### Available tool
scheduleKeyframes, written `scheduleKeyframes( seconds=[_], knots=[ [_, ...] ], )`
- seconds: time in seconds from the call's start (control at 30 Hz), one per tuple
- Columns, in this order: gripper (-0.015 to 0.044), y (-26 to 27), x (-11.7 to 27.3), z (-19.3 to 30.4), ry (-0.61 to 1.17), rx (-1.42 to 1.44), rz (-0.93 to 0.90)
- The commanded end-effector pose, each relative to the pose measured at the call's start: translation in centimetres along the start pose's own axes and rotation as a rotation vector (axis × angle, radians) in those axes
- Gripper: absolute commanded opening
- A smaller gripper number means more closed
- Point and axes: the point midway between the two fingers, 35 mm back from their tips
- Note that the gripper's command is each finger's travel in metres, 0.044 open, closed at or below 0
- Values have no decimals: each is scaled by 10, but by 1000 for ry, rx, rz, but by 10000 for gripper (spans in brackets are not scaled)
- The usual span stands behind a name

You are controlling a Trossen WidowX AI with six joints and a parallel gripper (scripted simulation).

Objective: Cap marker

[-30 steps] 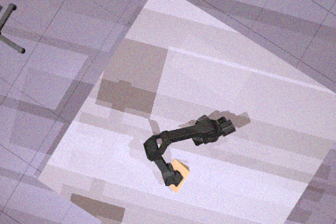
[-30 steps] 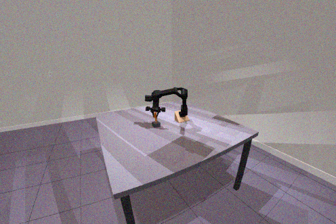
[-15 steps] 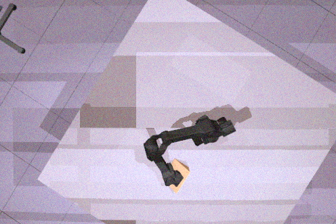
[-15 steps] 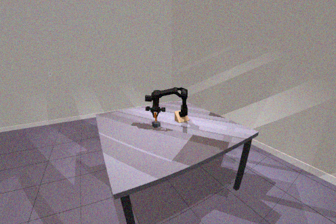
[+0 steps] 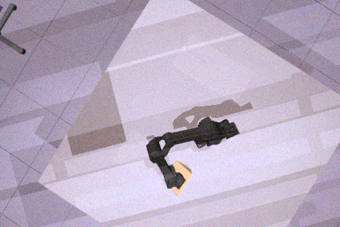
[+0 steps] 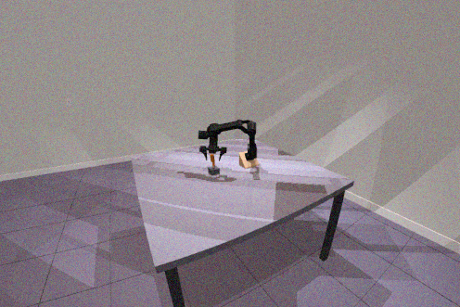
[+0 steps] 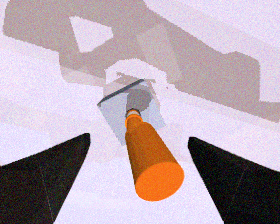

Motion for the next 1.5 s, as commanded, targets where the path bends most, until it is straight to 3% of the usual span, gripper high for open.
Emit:
scheduleKeyframes(
  seconds=[0.0, 0.1, 0.23, 0.33, 0.63, 0.8, 1.47],
  knots=[
    [440, -7, 28, -1, 0, 5, 14],
    [440, -7, 64, -2, -2, 6, 14],
    [440, -6, 72, -2, -3, 7, 13],
    [361, -7, 73, -2, 1, -127, 6],
    [125, -11, 76, -4, 42, -966, -23],
    [0, -11, 76, -4, 46, -1026, -24],
    [0, -11, 64, -4, 49, -1061, -30]
  ],
)
Point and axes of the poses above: the point midway between the two fingers, 35 mm back from their tips, its own x axis back along the fingers, its own y axis across the jaws, z = x × y, and after that the axes turned 13 degrees about -x, right-handed
